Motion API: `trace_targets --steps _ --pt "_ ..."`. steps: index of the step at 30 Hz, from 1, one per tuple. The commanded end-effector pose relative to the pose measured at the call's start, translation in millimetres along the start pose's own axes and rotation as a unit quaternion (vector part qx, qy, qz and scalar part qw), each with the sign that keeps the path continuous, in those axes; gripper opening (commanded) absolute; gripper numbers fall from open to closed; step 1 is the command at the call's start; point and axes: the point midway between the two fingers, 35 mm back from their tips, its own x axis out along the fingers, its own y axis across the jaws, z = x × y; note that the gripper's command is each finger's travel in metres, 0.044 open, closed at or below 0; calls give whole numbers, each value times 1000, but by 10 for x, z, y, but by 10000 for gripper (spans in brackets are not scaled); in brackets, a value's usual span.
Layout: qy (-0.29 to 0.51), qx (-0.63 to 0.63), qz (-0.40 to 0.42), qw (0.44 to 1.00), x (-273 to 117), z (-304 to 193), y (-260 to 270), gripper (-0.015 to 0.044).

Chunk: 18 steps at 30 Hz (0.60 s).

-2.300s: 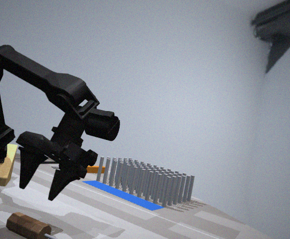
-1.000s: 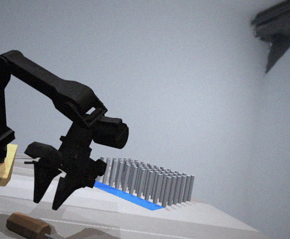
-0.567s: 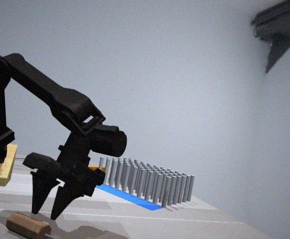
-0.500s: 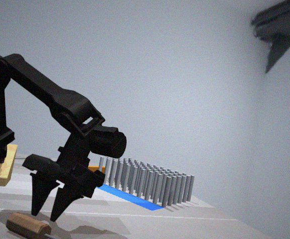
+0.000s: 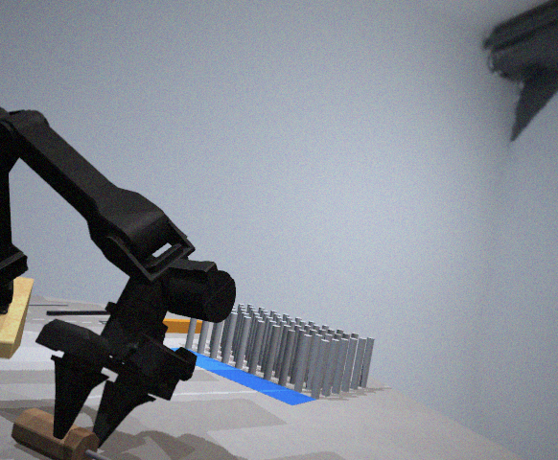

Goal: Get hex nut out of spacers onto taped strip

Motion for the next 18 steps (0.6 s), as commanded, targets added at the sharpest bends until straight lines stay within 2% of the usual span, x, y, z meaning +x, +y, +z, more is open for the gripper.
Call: trace_targets --steps 1,18 --pt "1 -5 1 1000 59 -24 39 280" --pt "1 -5 1 1000 59 -24 39 167"
